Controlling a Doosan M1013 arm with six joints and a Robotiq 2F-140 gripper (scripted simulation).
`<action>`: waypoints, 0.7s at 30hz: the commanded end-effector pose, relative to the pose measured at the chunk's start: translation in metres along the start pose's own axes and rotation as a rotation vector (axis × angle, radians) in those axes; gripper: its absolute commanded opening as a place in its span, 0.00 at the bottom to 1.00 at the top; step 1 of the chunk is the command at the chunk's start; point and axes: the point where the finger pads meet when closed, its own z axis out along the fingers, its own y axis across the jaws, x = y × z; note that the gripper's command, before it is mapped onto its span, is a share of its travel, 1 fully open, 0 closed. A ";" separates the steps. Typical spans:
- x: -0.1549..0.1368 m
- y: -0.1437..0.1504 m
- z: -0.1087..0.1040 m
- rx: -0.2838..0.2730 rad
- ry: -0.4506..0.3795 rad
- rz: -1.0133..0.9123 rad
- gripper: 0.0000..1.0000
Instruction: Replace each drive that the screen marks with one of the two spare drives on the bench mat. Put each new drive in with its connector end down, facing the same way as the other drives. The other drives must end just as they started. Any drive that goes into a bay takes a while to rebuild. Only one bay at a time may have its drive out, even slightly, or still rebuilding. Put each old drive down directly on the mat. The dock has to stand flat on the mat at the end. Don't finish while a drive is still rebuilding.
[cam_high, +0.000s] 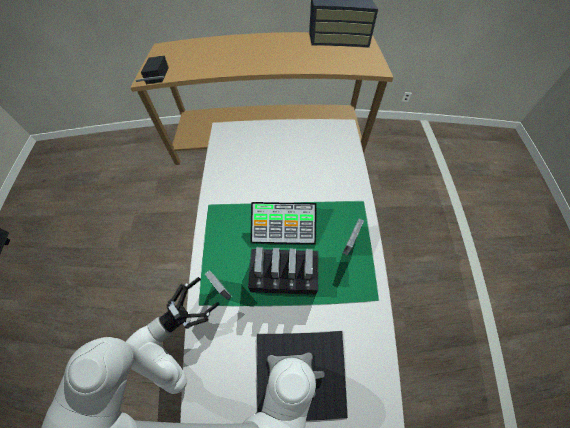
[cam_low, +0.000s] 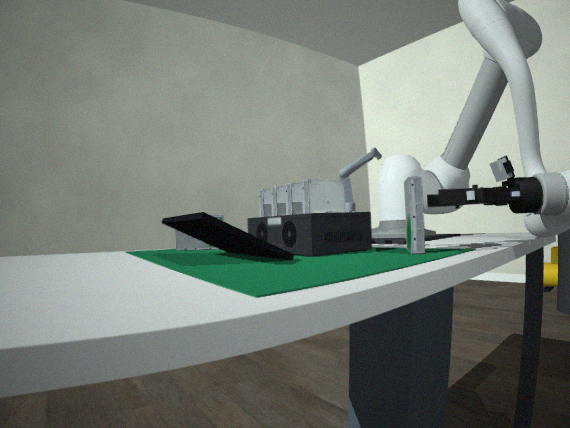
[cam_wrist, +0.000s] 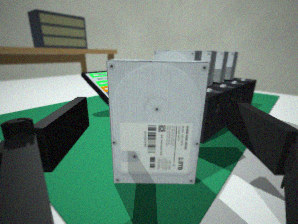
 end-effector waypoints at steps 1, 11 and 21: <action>0.000 0.000 0.000 0.000 0.000 0.001 0.89; 0.003 0.000 0.000 0.000 0.000 0.001 0.89; 0.012 0.000 0.000 0.000 0.000 0.001 0.89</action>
